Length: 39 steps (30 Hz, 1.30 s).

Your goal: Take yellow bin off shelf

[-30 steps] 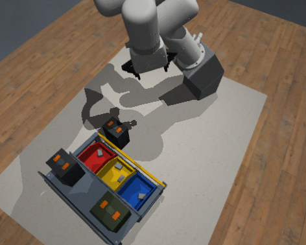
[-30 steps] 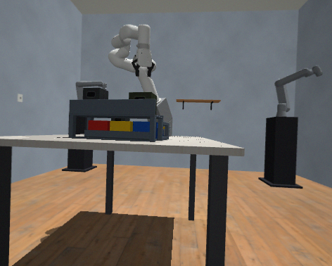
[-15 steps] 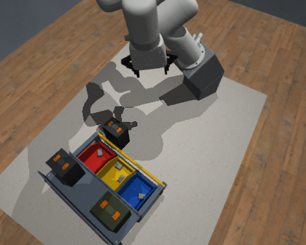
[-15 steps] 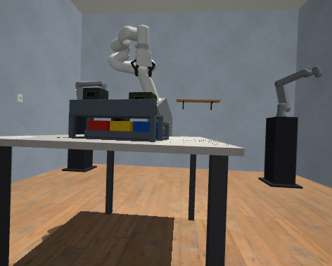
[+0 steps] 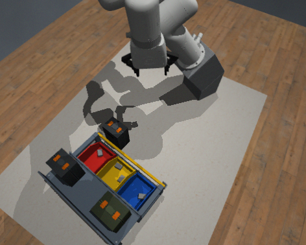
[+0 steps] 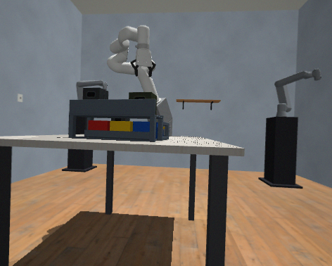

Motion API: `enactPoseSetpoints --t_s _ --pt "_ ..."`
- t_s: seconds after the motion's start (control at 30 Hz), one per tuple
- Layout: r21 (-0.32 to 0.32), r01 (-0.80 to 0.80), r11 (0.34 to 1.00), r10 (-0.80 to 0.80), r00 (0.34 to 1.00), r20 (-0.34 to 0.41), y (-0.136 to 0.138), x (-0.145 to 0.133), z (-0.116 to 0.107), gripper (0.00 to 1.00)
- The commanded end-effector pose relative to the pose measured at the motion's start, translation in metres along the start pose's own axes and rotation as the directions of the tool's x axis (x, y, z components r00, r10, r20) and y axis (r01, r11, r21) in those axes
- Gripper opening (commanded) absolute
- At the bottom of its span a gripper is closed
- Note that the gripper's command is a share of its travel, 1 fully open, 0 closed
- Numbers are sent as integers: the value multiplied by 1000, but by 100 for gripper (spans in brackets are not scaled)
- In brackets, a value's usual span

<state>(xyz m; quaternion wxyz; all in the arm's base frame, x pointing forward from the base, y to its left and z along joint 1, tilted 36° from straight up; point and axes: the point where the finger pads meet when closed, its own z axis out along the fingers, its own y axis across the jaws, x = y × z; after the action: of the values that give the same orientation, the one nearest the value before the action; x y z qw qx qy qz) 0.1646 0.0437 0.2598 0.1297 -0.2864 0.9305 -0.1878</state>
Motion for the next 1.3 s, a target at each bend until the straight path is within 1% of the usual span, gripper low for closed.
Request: enactPoseSetpoints --t_s 0.0,0.37,0.4,0.53,0.93,0.97,1.1,1.27 --pt "7 -240 971 238 966 98 0 0 -1 100" --pt "7 -240 971 238 966 98 0 0 -1 100" --pt "3 -49 999 49 999 21 0 0 -1 100" --pt "7 -240 971 238 966 98 0 0 -1 100" --pt "7 -240 971 238 966 98 0 0 -1 100" --pt "3 -49 999 49 999 21 0 0 -1 100" --pt "7 -240 971 239 966 98 0 0 -1 100" --pt "7 -240 971 239 966 98 0 0 -1 100"
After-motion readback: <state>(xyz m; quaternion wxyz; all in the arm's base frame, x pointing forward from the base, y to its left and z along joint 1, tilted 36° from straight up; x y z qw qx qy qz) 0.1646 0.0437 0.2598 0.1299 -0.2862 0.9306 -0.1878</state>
